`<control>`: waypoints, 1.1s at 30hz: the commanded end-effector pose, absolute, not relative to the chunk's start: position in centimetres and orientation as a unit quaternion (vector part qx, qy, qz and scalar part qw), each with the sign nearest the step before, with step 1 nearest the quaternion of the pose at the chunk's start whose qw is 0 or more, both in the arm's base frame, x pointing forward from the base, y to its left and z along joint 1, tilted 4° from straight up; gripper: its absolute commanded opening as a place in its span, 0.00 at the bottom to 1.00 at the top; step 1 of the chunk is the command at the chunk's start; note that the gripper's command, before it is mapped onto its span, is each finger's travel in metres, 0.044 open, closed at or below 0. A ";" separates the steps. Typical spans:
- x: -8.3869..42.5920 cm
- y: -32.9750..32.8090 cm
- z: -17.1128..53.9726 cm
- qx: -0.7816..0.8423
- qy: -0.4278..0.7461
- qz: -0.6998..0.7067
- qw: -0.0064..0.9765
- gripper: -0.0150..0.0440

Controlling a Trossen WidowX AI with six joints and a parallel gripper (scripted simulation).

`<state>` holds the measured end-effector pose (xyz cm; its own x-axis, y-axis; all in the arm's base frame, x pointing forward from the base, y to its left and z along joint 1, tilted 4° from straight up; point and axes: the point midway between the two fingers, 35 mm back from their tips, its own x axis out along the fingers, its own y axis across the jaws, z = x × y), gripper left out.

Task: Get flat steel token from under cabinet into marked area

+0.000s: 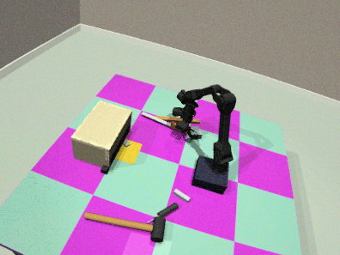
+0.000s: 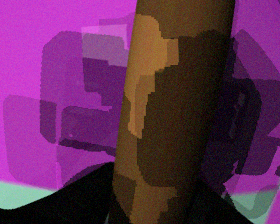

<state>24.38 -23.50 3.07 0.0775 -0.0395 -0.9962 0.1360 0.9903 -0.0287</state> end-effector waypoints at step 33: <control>24.6 -23.7 3.3 -0.076 0.675 0.038 0.733 0.25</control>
<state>24.37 -23.53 3.09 0.0772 -0.0406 -0.9962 -0.1256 0.9908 -0.0501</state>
